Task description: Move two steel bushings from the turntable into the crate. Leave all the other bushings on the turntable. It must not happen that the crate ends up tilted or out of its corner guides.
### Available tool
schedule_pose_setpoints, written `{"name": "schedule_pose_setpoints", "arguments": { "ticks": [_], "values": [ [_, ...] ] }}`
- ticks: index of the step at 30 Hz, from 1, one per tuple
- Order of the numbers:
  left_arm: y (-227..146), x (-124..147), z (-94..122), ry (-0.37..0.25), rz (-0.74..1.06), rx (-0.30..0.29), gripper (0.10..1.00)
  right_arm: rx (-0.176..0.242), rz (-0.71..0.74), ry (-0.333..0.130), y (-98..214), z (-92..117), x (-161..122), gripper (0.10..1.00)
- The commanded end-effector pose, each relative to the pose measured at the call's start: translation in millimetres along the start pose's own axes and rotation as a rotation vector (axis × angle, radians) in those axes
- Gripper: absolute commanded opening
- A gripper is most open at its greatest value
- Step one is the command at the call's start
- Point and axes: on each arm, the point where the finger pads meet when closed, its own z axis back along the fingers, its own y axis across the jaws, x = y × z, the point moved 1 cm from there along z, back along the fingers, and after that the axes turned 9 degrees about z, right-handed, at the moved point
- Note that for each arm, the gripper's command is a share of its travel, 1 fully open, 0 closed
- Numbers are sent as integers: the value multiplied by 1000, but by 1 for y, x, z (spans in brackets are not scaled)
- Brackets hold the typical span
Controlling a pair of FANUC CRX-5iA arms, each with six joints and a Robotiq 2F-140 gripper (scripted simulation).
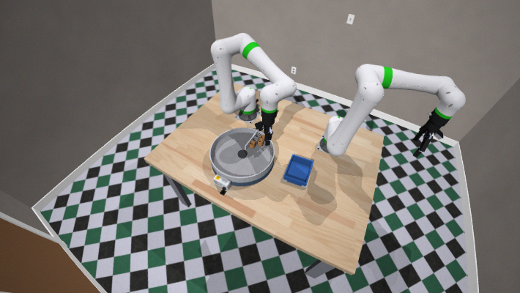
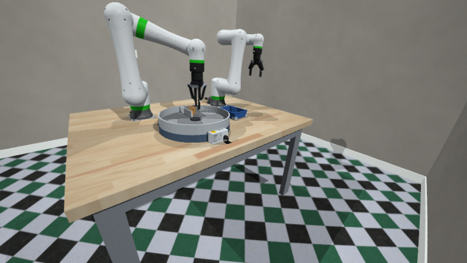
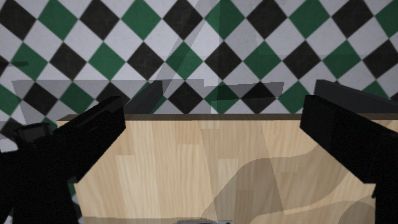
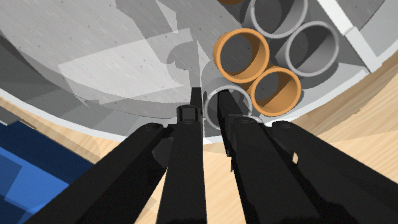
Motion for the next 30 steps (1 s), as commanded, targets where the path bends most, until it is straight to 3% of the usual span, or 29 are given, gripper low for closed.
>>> {"name": "schedule_pose_setpoints", "arguments": {
  "ticks": [1,12,13,30],
  "values": [
    [0,0,1,2,0,0,1000,-2,0,0,-1,1,0,184],
    [0,0,1,2,0,0,1000,-2,0,0,-1,1,0,184],
    [0,0,1,2,0,0,1000,-2,0,0,-1,1,0,99],
    [0,0,1,2,0,0,1000,-2,0,0,-1,1,0,99]
  ]
}}
